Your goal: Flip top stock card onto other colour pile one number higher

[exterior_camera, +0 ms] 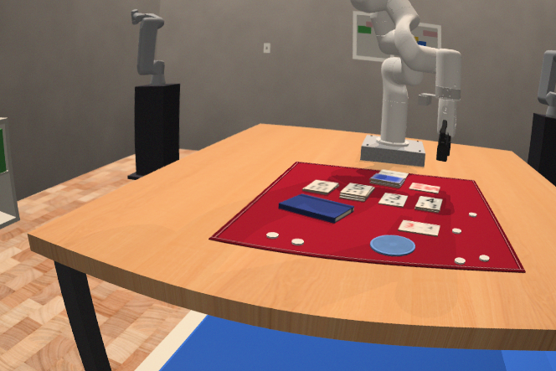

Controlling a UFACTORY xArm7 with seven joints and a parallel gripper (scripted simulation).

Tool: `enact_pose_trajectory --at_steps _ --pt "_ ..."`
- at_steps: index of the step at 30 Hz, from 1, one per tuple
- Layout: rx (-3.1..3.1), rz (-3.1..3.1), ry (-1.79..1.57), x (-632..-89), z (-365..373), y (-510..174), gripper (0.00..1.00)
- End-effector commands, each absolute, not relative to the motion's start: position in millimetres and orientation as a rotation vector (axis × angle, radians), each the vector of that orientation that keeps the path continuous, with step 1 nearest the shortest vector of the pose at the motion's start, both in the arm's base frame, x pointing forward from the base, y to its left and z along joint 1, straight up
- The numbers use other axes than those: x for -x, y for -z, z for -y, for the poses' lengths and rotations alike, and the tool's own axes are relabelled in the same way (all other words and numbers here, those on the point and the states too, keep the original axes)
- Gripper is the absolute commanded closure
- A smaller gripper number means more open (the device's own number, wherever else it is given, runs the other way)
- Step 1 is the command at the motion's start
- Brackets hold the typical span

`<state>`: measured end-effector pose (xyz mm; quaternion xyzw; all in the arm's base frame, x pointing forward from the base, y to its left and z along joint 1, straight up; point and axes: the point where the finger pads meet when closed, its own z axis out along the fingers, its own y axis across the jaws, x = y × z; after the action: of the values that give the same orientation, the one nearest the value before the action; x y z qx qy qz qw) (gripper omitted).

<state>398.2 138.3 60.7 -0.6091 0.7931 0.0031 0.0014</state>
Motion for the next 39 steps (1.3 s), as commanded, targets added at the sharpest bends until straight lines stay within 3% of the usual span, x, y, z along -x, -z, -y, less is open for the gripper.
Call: enact_pose_trajectory --at_steps 1,39 --pt "1.910 -2.487 -0.008 -399.5 -138.8 -61.8 0.13" --pt "1.936 -2.467 -0.007 -386.8 -96.5 -28.7 0.13"
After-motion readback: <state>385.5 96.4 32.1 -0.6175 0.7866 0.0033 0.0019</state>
